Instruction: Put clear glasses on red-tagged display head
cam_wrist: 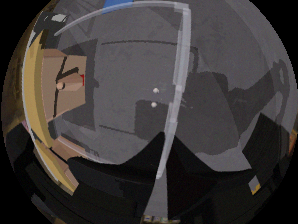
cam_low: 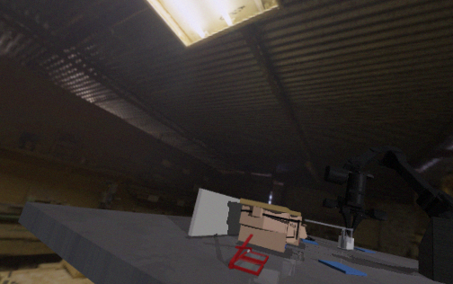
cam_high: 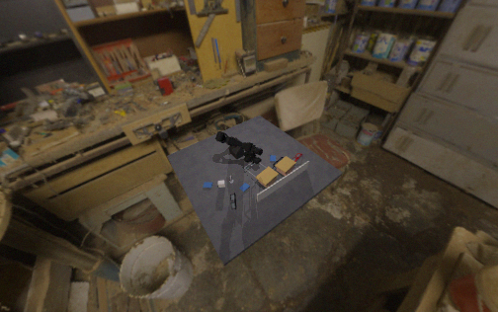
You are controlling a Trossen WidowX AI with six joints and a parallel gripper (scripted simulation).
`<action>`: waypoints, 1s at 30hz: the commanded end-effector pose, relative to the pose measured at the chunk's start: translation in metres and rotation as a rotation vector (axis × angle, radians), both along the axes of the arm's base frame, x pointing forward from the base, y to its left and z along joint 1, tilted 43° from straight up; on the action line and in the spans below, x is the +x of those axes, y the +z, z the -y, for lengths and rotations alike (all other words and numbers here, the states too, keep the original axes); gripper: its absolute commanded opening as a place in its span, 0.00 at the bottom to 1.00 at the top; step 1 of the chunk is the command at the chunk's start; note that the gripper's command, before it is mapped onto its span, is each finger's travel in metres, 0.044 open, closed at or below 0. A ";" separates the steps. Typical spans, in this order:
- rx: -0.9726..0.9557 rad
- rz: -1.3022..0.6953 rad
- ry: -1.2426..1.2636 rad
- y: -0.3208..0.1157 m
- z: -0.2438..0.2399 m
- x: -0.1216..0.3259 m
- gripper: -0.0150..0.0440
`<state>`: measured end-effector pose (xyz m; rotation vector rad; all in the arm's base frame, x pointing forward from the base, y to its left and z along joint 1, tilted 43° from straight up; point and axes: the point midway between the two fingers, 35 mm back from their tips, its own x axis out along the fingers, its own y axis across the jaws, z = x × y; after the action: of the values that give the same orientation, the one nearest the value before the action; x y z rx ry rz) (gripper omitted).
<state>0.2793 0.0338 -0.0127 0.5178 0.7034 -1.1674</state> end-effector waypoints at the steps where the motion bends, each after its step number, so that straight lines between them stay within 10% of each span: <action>1: -0.003 0.002 0.004 0.000 -0.002 0.008 0.25; 30: -0.003 0.004 0.004 0.000 -0.014 0.048 0.25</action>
<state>0.3208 0.0459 -0.0137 0.5196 0.7018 -1.1663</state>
